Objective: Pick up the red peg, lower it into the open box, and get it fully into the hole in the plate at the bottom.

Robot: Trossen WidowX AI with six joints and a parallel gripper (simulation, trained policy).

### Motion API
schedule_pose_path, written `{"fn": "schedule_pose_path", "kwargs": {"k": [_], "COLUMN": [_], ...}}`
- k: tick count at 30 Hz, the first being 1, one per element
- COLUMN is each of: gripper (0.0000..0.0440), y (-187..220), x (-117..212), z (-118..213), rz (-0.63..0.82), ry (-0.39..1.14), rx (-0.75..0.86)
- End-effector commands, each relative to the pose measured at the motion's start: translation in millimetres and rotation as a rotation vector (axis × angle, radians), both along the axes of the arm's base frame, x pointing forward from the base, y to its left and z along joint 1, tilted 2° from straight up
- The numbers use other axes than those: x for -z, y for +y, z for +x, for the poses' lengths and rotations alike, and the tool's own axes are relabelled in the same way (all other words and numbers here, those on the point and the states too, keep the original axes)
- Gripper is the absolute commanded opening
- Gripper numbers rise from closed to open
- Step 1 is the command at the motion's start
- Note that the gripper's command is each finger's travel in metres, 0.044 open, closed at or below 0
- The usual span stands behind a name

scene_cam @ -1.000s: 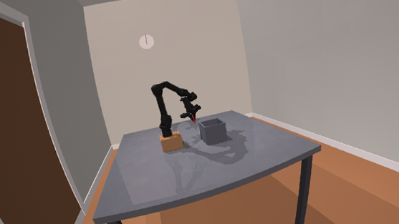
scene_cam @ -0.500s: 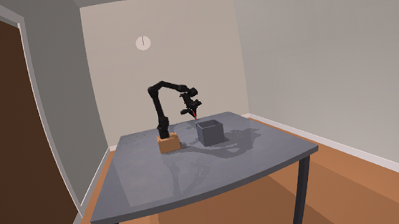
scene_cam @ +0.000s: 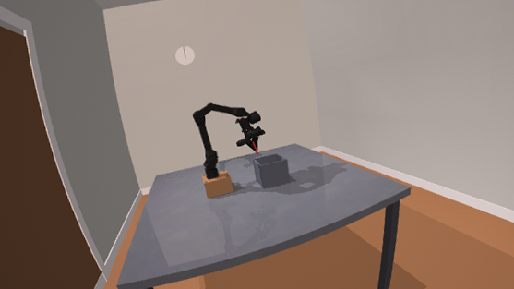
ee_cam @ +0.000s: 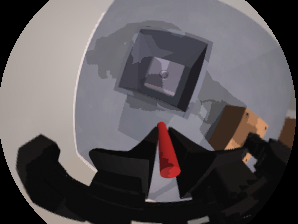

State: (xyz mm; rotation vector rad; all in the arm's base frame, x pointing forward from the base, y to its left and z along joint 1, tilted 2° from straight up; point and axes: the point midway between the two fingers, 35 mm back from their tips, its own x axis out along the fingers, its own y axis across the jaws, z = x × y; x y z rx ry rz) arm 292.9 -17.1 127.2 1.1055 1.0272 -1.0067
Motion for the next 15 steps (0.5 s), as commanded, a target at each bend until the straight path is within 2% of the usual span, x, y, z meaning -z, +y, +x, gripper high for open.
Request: {"fn": "schedule_pose_path", "kwargs": {"k": [1, 15], "gripper": [0.0, 0.0], "y": [-12, -48], "x": [-1, 8], "z": [3, 9], "rz": [-0.01, -0.011], "ry": [0.008, 0.05], "rx": [0.002, 0.014]}}
